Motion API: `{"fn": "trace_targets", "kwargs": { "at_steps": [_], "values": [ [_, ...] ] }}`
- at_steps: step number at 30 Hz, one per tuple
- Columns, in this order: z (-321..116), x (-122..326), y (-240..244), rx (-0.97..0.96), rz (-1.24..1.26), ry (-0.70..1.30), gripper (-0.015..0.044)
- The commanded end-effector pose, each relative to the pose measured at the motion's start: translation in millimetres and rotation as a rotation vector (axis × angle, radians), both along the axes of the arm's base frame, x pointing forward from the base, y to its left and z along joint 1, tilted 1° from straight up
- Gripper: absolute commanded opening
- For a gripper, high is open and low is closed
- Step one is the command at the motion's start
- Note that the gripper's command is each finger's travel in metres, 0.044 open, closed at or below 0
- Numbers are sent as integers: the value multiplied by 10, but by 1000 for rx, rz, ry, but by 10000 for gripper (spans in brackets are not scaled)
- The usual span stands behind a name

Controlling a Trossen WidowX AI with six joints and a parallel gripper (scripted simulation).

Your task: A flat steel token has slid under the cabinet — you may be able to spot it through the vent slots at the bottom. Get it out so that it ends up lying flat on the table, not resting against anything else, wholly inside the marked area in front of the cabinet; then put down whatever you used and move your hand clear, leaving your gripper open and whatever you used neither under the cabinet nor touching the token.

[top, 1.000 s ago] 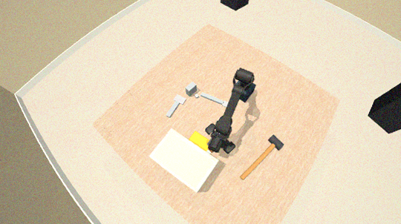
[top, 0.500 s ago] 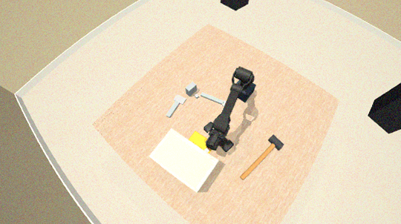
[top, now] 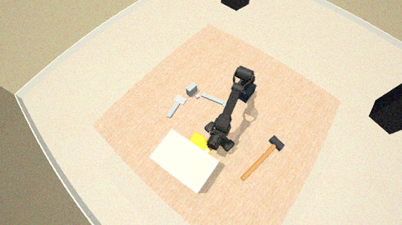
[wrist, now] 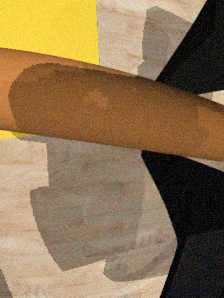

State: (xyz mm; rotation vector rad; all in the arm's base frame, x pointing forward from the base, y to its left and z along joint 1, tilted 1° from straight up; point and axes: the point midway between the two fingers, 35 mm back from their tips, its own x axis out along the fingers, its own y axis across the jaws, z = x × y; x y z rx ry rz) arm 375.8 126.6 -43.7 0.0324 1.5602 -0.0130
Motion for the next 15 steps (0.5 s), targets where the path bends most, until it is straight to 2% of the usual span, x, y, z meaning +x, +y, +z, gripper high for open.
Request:
{"fn": "trace_targets", "kwargs": {
  "at_steps": [1,15],
  "values": [
    [-10,-60,-2,-4,-5,3,0],
    [-13,-197,8,-4,-5,4,0]
  ]
}}
